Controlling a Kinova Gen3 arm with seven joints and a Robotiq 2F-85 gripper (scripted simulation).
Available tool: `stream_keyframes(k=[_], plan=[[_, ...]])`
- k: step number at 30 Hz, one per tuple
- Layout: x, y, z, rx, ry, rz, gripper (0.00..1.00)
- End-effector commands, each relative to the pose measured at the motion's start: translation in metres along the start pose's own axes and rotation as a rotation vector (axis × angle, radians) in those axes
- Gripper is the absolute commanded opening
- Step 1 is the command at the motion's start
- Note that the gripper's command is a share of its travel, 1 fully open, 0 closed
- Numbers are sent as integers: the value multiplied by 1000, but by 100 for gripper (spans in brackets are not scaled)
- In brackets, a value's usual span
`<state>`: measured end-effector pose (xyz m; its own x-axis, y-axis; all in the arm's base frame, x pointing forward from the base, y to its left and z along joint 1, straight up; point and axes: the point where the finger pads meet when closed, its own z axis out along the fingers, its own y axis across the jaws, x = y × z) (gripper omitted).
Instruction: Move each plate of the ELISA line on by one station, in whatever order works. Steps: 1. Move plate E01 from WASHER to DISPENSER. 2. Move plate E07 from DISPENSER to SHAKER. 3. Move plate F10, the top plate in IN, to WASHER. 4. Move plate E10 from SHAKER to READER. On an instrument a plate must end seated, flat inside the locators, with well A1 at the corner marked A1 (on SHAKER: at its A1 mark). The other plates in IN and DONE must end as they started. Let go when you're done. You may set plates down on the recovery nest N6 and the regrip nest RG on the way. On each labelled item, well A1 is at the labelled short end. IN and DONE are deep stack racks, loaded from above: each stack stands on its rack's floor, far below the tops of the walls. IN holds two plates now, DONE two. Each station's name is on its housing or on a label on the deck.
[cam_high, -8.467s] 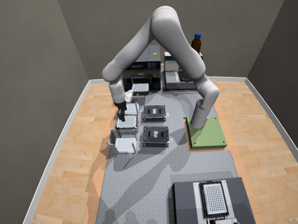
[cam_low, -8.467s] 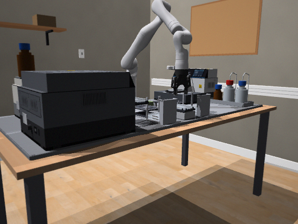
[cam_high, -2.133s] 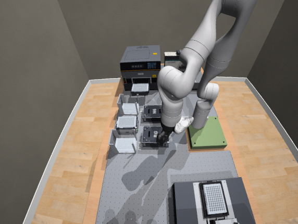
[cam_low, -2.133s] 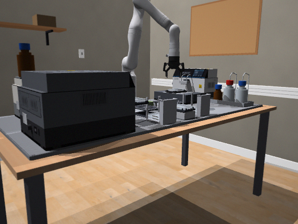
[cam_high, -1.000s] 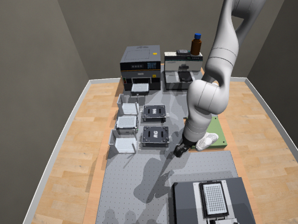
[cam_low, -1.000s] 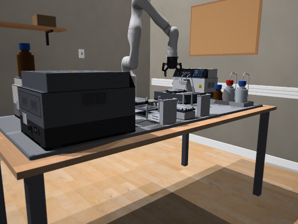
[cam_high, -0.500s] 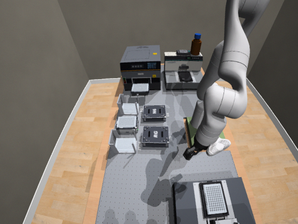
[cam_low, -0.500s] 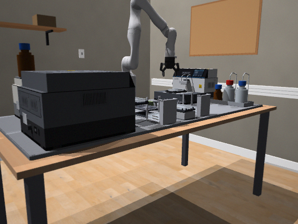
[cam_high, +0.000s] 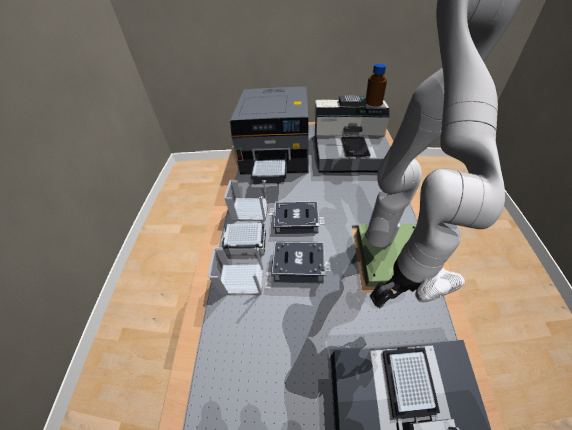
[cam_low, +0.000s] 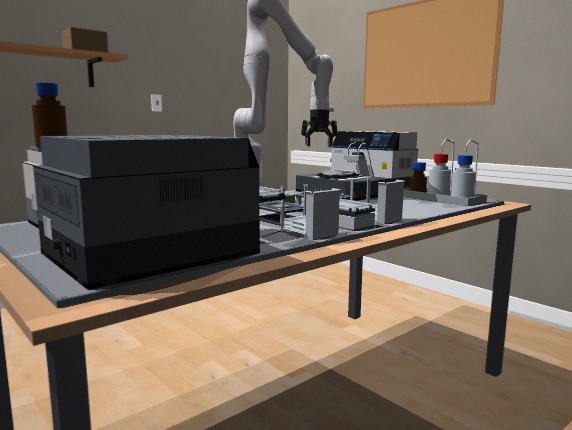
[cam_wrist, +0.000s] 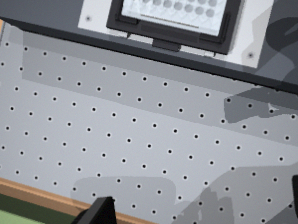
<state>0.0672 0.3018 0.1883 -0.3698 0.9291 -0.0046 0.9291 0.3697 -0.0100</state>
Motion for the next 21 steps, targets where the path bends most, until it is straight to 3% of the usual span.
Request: stream_keyframes(k=[1, 11, 14, 21], plan=[[6, -9, 0, -8, -1, 6, 100], [18, -33, 0, -8, -1, 6, 100], [28, -31, 0, -8, 0, 126, 100], [44, -27, 0, -8, 0, 129, 100]])
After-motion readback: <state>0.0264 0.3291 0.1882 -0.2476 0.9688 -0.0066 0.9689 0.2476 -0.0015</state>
